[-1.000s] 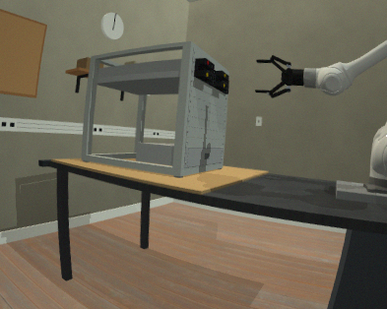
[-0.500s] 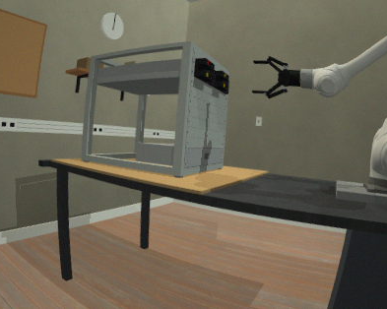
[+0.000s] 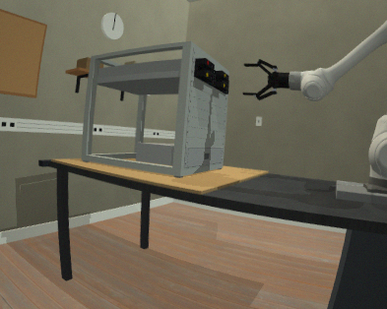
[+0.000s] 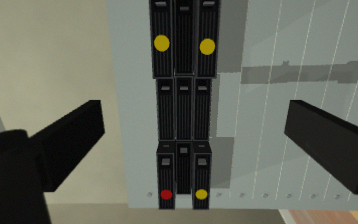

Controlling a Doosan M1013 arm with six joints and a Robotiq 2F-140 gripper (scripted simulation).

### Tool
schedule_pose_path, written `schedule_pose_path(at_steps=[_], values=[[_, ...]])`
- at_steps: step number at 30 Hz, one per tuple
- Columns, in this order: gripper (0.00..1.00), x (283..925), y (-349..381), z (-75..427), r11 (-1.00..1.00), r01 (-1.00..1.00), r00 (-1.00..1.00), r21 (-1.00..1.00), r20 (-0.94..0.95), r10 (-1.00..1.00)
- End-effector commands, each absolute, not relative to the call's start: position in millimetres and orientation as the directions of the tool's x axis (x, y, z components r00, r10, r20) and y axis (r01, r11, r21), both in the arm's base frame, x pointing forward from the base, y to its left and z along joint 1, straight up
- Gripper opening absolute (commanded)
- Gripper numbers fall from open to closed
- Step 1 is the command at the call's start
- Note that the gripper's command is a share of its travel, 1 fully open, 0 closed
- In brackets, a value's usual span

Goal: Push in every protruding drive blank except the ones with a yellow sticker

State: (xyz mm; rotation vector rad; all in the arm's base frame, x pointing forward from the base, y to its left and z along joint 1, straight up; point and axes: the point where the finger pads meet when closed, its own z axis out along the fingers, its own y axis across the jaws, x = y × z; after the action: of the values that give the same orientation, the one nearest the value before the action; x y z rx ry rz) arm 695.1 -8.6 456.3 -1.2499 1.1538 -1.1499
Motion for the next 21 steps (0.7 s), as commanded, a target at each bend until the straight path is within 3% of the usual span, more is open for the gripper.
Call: schedule_pose_path(at_steps=[1, 21], values=[[1.00, 713, -17, 456, -0.001, -0.004, 0.079, -1.000, 0.001, -0.997], [1.00, 777, -51, 451, -0.001, -0.004, 0.079, -1.000, 0.001, -0.997]])
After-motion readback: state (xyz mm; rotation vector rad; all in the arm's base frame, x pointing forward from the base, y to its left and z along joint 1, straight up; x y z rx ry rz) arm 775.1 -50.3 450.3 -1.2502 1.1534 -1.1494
